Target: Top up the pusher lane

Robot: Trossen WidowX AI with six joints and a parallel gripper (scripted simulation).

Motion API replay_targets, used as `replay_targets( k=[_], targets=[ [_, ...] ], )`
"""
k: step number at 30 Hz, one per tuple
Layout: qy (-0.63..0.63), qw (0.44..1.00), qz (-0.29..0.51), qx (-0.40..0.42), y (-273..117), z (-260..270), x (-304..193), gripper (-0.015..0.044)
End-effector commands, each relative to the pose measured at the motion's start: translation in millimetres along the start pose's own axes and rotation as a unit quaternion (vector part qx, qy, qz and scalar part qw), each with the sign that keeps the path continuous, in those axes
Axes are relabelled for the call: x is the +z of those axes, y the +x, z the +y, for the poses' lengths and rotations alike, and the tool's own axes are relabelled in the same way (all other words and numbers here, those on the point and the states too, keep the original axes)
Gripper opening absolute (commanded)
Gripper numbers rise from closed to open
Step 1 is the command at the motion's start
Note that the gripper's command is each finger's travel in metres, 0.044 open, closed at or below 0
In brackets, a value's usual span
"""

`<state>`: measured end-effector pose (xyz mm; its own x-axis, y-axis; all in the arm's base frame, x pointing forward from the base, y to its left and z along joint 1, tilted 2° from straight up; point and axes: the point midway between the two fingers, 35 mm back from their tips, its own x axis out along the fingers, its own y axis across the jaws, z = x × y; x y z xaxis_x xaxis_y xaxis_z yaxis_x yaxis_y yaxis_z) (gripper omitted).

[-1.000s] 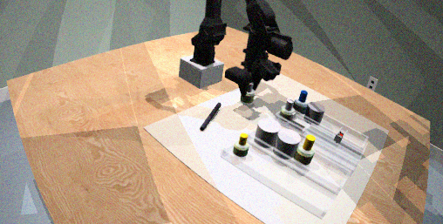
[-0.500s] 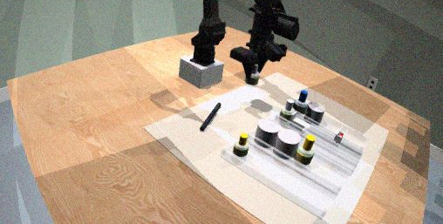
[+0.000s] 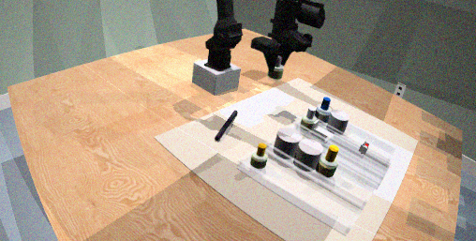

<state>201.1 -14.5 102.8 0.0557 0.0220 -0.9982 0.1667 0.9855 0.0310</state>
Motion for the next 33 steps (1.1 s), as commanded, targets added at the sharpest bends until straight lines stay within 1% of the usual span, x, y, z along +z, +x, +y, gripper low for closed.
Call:
replay_targets(
  k=[1,21,26,33],
  targets=[
    [-0.002,1.0,0.0,-0.003,4.5,-1.6,15.0,0.0],
    [-0.011,1.0,-0.002,-0.002,44.9,-2.2,87.9,0.0],
    [-0.011,1.0,-0.002,-0.002,48.9,-2.2,90.3,0.0],
    [-0.011,1.0,-0.002,-0.002,69.6,-2.3,90.6,0.0]
  ],
)
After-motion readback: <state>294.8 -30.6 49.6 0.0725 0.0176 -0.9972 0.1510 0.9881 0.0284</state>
